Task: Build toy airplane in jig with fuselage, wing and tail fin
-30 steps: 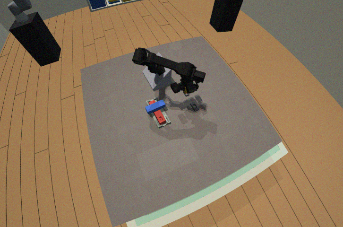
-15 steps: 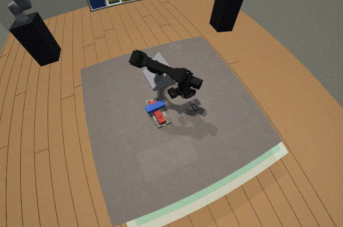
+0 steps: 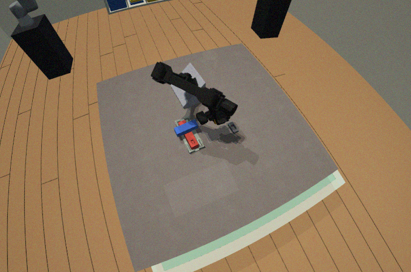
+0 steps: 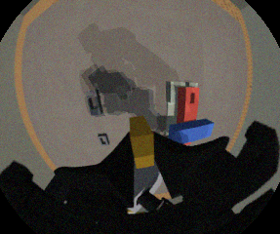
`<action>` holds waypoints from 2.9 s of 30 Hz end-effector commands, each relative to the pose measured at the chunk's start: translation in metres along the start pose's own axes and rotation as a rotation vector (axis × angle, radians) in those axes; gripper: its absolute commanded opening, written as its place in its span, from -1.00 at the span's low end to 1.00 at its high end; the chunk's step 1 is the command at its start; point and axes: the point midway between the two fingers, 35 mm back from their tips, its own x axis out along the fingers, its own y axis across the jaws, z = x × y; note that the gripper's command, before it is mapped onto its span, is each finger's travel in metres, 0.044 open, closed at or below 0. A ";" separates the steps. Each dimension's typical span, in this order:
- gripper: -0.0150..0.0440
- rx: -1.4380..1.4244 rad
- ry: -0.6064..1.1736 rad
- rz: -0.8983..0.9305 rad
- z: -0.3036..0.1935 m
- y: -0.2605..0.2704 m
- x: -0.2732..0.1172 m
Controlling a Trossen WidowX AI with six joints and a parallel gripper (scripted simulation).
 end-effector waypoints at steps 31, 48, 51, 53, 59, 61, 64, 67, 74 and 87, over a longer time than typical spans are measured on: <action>-0.49 0.001 -0.012 -0.054 0.024 -0.100 0.011; -0.40 0.009 -0.008 -0.091 0.023 -0.146 0.016; -0.27 0.009 -0.008 -0.091 0.023 -0.146 0.016; -0.27 0.009 -0.008 -0.091 0.023 -0.146 0.016; -0.27 0.009 -0.008 -0.091 0.023 -0.146 0.016; -0.27 0.009 -0.008 -0.091 0.023 -0.146 0.016; -0.27 0.009 -0.008 -0.091 0.023 -0.146 0.016; -0.27 0.009 -0.008 -0.091 0.023 -0.146 0.016; -0.27 0.009 -0.008 -0.091 0.024 -0.148 0.016; -0.27 0.009 -0.008 -0.091 0.024 -0.149 0.032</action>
